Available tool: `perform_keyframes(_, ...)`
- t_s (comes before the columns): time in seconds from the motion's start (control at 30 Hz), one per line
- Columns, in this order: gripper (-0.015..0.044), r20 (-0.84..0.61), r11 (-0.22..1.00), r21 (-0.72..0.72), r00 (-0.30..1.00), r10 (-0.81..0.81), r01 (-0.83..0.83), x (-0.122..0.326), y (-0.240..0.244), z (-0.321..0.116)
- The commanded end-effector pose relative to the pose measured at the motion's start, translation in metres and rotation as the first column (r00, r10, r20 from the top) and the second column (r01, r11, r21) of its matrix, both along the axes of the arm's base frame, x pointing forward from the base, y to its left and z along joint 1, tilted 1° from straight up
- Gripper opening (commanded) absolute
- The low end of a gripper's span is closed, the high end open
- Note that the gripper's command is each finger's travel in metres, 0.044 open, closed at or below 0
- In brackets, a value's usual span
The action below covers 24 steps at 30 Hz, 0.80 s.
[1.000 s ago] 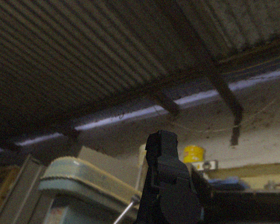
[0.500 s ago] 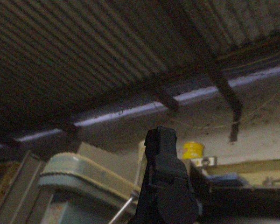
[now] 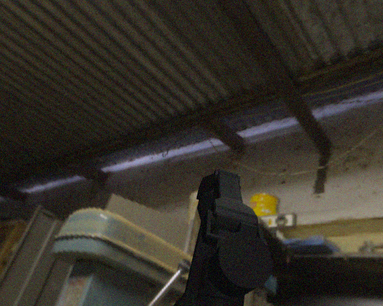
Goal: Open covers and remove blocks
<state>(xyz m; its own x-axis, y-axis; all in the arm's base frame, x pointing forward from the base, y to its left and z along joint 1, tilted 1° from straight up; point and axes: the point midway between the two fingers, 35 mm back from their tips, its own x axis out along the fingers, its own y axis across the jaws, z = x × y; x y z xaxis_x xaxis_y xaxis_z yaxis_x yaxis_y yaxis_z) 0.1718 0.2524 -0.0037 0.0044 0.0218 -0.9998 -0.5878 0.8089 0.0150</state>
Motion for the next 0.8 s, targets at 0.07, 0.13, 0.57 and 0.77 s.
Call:
perform_keyframes(0.07, 0.0440, 0.007, 1.000, 0.009, 1.000, -0.003, 0.003, 0.002, 0.002, 0.020)
perform_keyframes(0.13, 0.0440, 0.006, 1.000, 0.009, 1.000, -0.003, 0.003, 0.001, 0.002, 0.027)
perform_keyframes(0.57, 0.0361, 0.006, 1.000, 0.007, 1.000, 0.000, -0.001, 0.007, -0.004, 0.055)
perform_keyframes(0.77, 0.0204, 0.009, 1.000, 0.005, 1.000, 0.022, -0.022, 0.036, -0.015, 0.056)
